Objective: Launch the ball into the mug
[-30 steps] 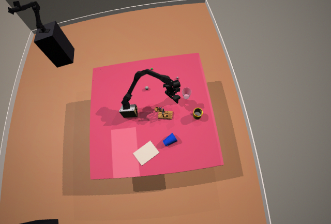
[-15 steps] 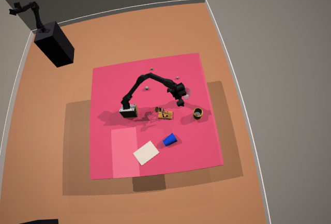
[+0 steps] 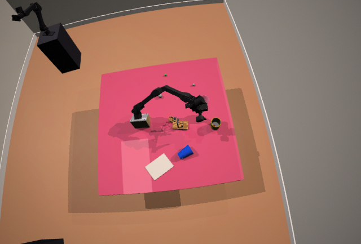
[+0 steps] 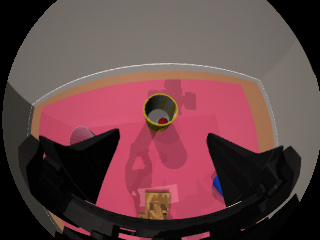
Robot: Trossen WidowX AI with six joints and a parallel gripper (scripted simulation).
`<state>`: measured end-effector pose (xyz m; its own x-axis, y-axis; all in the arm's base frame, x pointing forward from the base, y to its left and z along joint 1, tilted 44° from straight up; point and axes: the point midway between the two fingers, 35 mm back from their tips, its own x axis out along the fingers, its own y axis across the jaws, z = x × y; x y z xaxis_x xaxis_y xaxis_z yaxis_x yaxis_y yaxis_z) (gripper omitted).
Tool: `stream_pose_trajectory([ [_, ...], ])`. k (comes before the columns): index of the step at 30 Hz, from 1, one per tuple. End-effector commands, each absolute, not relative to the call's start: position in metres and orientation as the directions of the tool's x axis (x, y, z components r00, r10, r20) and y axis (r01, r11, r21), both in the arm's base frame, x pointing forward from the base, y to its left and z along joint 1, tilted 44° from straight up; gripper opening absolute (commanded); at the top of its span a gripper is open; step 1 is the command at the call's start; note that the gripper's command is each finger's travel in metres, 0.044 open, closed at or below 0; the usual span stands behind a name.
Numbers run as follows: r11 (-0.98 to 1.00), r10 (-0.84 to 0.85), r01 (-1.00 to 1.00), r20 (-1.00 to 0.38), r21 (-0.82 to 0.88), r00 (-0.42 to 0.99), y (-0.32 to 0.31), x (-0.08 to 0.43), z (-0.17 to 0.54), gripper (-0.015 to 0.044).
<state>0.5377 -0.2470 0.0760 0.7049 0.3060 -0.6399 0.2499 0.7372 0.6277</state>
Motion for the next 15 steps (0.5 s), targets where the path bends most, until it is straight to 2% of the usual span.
stream_pose_trajectory([
  [1,0.662,0.307,0.276,-0.588,0.697,0.749,-0.2707,0.541,0.079,0.044],
  [15,0.659,0.307,0.276,-0.585,0.7,0.75,-0.2717,0.5411,0.079,0.044],
])
